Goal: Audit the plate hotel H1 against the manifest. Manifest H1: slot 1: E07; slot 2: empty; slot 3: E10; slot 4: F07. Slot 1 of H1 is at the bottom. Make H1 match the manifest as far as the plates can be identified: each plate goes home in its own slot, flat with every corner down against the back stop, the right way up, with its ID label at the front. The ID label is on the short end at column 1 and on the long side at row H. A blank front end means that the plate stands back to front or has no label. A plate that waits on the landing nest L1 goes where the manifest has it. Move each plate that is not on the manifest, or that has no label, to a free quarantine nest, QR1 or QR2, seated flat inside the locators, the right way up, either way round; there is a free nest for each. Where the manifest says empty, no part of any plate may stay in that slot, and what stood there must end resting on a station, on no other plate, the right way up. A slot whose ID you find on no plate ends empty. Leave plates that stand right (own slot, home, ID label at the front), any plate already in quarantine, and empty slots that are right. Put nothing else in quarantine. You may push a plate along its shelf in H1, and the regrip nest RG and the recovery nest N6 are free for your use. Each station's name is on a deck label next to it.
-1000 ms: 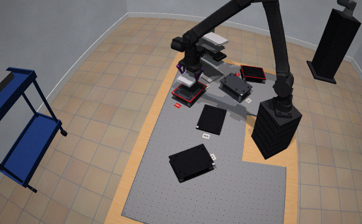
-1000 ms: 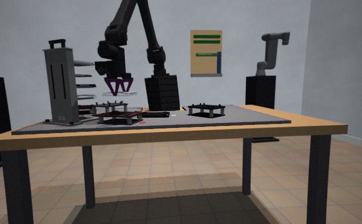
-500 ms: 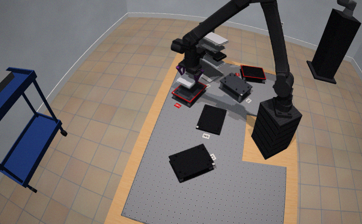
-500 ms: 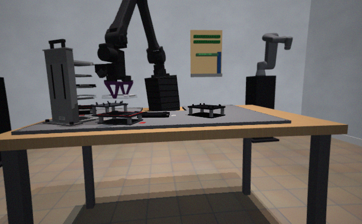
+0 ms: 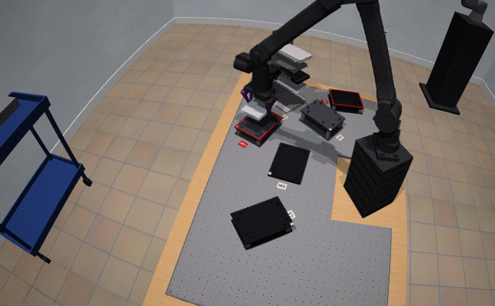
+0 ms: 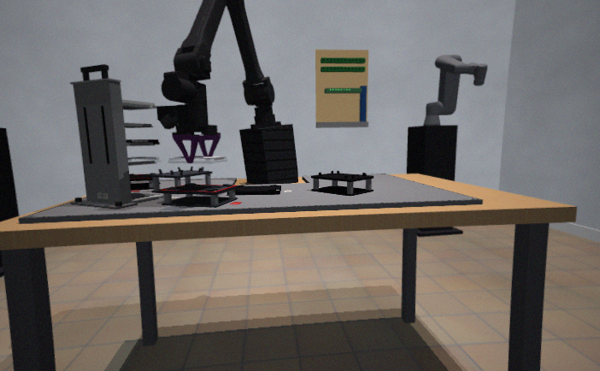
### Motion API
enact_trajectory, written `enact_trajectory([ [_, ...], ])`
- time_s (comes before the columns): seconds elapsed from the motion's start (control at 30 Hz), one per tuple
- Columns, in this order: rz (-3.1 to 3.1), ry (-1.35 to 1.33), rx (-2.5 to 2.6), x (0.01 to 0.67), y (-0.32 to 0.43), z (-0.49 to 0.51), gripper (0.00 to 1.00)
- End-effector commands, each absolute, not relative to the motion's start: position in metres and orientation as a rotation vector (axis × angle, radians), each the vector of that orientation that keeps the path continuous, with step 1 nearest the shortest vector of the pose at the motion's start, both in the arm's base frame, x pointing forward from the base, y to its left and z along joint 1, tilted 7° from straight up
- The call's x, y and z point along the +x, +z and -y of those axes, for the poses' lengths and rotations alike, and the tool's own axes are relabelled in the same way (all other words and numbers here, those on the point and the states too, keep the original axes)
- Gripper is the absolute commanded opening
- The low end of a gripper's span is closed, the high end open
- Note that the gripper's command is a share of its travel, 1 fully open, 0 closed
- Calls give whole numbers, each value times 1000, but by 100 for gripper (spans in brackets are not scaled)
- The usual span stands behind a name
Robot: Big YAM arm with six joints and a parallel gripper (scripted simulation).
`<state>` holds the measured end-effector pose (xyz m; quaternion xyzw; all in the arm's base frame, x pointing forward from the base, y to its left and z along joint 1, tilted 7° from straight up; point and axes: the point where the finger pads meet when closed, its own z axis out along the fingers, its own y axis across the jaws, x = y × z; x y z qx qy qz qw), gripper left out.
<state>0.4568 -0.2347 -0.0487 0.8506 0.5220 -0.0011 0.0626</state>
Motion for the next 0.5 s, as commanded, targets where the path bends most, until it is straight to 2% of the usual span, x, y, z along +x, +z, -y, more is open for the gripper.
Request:
enact_trajectory([
  [0.0, -1562, 24, 2542, 468, -35, 241, 86],
  [0.47, -1562, 24, 2542, 467, -35, 241, 86],
])
